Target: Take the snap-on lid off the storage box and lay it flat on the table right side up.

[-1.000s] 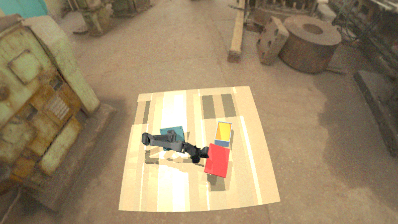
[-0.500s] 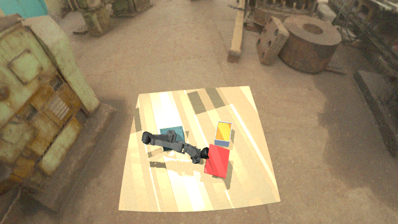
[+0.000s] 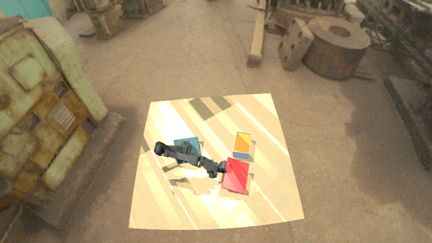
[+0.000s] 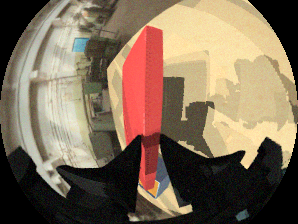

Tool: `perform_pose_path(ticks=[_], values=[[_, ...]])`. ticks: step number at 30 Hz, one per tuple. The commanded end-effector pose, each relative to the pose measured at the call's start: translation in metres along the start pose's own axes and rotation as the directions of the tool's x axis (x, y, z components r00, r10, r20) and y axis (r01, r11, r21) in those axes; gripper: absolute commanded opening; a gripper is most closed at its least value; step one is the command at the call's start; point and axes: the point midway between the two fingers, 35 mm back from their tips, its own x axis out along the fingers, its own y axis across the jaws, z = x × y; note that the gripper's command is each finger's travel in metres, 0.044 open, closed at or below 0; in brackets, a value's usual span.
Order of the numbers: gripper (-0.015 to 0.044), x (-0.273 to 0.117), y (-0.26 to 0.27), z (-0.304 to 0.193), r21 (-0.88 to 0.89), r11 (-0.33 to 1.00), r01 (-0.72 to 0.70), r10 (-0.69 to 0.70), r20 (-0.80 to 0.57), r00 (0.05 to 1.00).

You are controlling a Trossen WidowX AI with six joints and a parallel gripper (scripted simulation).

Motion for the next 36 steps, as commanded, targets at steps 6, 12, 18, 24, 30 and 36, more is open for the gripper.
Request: perform_pose_path(ticks=[6,12,18,24,30,36], values=[[0.0,0.005,-0.005,-0.002,-0.006,1.0,-0.008,0.008,-0.007,1.0],[0.0,0.008,-0.008,-0.002,-0.007,1.0,-0.008,0.008,-0.007,1.0],[0.0,0.011,-0.012,-0.002,-0.007,1.0,-0.008,0.008,-0.007,1.0],[0.0,0.014,-0.016,-0.002,-0.007,1.0,-0.008,0.008,-0.006,1.0],[0.0,0.017,-0.019,-0.002,-0.008,1.0,-0.009,0.009,-0.006,1.0],[0.0,0.021,-0.023,-0.002,-0.008,1.0,-0.009,0.009,-0.006,1.0]])
